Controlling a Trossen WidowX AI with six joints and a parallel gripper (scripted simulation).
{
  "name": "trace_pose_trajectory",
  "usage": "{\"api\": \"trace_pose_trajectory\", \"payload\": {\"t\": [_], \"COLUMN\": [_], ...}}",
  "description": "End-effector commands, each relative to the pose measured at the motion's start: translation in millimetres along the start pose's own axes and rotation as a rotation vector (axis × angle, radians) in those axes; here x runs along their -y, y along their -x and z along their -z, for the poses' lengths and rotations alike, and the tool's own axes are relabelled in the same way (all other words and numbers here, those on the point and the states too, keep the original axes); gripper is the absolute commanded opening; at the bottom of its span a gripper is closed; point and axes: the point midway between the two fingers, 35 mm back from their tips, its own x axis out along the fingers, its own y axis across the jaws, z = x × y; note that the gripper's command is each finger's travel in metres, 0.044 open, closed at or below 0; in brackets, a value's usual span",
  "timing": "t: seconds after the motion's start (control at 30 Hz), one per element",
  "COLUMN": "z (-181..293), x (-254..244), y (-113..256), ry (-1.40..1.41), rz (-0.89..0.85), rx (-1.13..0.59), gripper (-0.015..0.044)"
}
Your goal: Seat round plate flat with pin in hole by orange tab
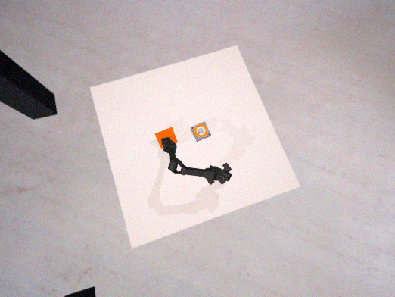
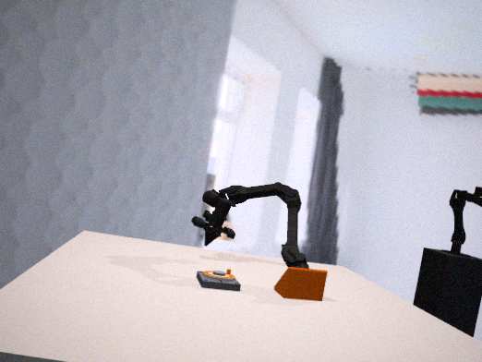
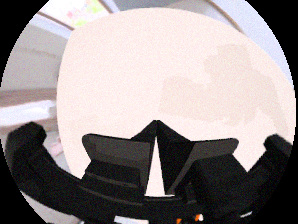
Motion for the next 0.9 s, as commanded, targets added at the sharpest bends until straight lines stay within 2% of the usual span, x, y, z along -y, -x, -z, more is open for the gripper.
{"api": "trace_pose_trajectory", "payload": {"t": [0.0, 0.07, 0.27, 0.33, 0.53, 0.73, 0.87], "z": [57, 70, 181, 192, 281, 321, 323], "x": [-41, -48, -86, -87, -82, -65, -63], "y": [3, 3, 25, 28, 60, 79, 81], "ry": [0.179, 0.22, 0.605, 0.649, 1.064, 1.303, 1.313], "rz": [-0.036, -0.039, -0.05, -0.047, -0.001, 0.042, 0.044], "rx": [-0.113, -0.137, -0.293, -0.303, -0.344, -0.32, -0.318], "gripper": [0.0, 0.0, 0.0, 0.0, 0.0, 0.0, 0.0]}}
